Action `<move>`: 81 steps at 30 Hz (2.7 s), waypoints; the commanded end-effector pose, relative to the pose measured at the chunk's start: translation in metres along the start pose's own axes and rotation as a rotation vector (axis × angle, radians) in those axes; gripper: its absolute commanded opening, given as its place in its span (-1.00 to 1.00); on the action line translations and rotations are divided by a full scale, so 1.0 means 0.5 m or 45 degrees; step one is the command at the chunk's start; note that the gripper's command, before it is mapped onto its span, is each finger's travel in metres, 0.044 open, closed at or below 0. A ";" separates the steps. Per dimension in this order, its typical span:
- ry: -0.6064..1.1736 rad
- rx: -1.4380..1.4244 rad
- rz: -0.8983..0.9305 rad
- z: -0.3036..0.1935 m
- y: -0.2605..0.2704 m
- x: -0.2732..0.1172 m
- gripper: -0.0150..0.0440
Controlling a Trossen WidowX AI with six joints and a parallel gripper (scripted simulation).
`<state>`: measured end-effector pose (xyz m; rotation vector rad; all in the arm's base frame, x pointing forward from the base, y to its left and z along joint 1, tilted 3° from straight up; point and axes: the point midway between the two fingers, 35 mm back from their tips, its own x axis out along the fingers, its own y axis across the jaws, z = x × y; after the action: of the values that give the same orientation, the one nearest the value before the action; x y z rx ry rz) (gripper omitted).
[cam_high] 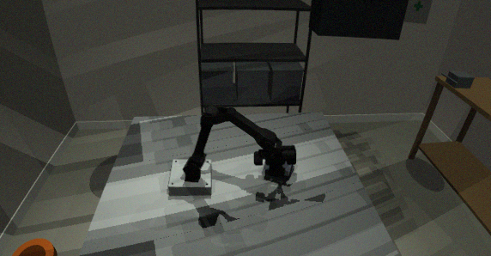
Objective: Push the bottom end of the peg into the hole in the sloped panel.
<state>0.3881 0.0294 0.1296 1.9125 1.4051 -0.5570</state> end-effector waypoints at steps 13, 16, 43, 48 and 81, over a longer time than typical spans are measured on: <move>0.005 0.001 -0.001 -0.001 -0.001 0.015 -0.49; 0.005 0.001 -0.001 -0.001 -0.001 0.015 -0.49; 0.005 0.001 -0.001 0.002 -0.008 0.028 -0.49; 0.005 0.001 -0.001 0.002 -0.009 0.034 -0.49; 0.007 0.001 0.000 0.002 -0.008 0.074 -0.49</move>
<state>0.3958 0.0518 0.1053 1.9167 1.4087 -0.5448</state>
